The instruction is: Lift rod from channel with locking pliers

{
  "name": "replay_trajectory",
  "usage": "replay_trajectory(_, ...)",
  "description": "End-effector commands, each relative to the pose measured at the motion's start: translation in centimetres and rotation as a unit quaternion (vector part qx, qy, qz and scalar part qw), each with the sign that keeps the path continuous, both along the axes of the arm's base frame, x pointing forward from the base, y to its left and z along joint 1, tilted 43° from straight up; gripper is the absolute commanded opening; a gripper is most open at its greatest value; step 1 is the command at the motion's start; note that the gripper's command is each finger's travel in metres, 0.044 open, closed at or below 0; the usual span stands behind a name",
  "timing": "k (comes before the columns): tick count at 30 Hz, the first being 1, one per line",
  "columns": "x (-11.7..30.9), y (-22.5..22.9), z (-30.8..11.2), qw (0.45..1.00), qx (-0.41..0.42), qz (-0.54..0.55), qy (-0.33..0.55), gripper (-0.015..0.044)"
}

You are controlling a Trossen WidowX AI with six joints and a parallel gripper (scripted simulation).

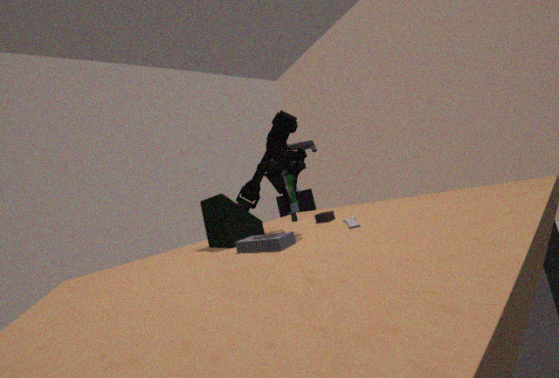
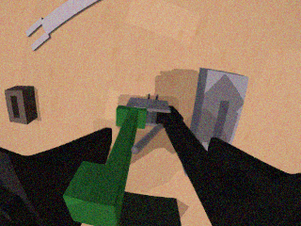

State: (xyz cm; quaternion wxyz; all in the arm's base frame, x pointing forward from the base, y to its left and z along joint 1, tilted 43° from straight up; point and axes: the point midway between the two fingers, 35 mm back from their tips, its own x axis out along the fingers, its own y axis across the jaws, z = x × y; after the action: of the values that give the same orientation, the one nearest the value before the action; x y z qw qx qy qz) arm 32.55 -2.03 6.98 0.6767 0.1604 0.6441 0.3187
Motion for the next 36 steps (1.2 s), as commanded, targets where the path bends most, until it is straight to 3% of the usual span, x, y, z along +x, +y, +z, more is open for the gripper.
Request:
replay_trajectory(1, 0.1, -0.9, -0.6, 1.0, -0.002, -0.001, -0.001, 0.032)
replay_trajectory(36, -1.0, -6.2, -5.8, 1.0, 0.01, 0.005, -0.003, 0.032)
